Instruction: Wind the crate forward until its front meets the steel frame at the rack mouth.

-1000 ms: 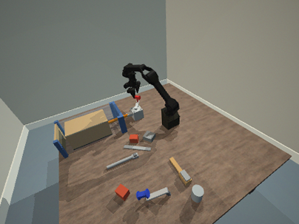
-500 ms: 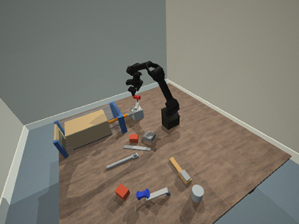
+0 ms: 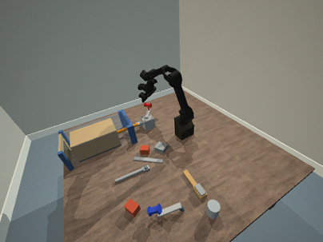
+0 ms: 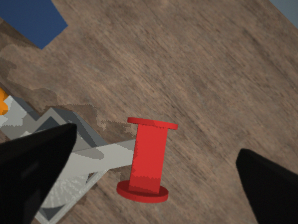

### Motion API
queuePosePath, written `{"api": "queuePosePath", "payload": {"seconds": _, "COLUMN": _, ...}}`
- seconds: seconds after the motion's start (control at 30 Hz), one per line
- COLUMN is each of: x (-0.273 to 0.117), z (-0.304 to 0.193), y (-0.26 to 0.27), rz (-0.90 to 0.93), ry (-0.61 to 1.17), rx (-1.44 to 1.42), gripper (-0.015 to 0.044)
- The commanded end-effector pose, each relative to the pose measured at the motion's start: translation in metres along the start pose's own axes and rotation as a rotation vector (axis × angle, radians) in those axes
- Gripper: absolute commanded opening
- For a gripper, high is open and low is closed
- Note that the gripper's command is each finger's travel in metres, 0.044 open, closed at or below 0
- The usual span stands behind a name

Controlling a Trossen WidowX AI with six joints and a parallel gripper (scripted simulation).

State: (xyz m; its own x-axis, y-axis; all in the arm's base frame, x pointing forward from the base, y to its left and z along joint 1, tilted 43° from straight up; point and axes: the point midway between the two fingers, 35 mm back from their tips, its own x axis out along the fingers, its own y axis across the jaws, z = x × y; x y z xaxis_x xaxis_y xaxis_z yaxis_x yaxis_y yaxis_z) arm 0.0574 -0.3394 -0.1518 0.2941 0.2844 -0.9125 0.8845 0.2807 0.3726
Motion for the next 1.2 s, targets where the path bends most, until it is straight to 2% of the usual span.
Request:
{"api": "queuePosePath", "payload": {"seconds": 0.0, "x": 0.007, "z": -0.004, "y": 0.001, "rz": 0.006, "ry": 0.003, "rx": 0.006, "gripper": 0.0440}}
{"api": "queuePosePath", "payload": {"seconds": 1.17, "x": 0.058, "z": -0.029, "y": 0.002, "rz": 0.007, "ry": 0.003, "rx": 0.006, "gripper": 0.0440}}
